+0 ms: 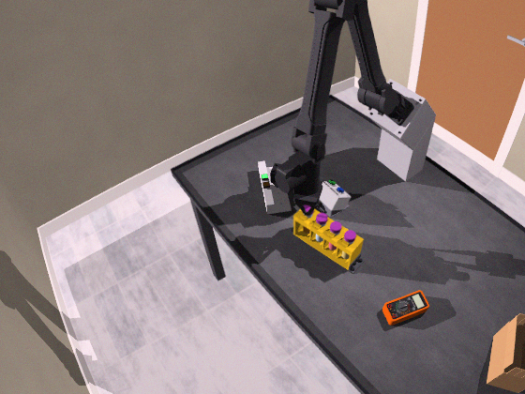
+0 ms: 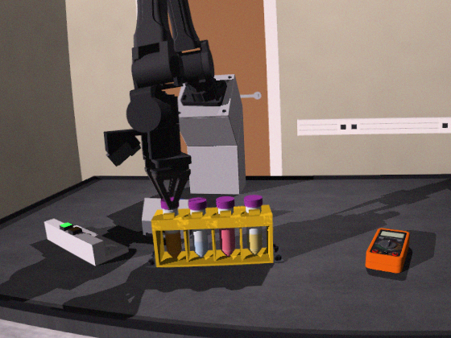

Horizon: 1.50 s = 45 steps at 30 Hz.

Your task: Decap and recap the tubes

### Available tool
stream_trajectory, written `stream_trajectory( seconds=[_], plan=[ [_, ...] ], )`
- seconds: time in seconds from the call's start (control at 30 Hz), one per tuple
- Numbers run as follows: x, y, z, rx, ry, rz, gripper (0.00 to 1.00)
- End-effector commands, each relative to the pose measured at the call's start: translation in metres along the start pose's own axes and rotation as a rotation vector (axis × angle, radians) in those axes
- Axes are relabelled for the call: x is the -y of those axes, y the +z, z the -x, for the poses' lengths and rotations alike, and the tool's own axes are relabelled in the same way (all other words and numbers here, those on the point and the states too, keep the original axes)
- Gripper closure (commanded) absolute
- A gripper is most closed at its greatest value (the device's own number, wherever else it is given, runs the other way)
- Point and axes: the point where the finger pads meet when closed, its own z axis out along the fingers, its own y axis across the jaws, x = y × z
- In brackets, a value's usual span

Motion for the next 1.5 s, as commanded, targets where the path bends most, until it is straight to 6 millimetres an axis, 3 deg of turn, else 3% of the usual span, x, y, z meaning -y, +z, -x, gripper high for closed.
stream_trajectory(
  seconds=[0.0, 0.43, 0.7, 0.73, 0.77, 1.13, 1.17, 1.37, 1.47],
  plan=[
    [-0.017, 0.003, 0.005, 0.0, 0.278, 0.031, 1.0],
    [-0.017, 0.004, 0.005, -0.007, 0.77, 0.03, 1.0],
    [-0.016, 0.005, 0.005, -0.007, 0.771, 0.029, 1.0],
    [-0.017, 0.002, 0.004, -0.009, 0.769, 0.03, 0.51],
    [-0.009, -0.001, 0.004, -0.002, 0.762, 0.019, 0.51],
    [-0.009, -0.001, 0.004, -0.002, 0.762, 0.019, 0.51],
    [-0.017, 0.001, 0.004, -0.007, 0.706, 0.027, 0.51],
    [-0.019, -0.011, 0.006, -0.002, 0.466, 0.039, 0.51],
    [-0.018, -0.011, 0.007, 0.0, 0.428, 0.039, 0.51]
  ],
)
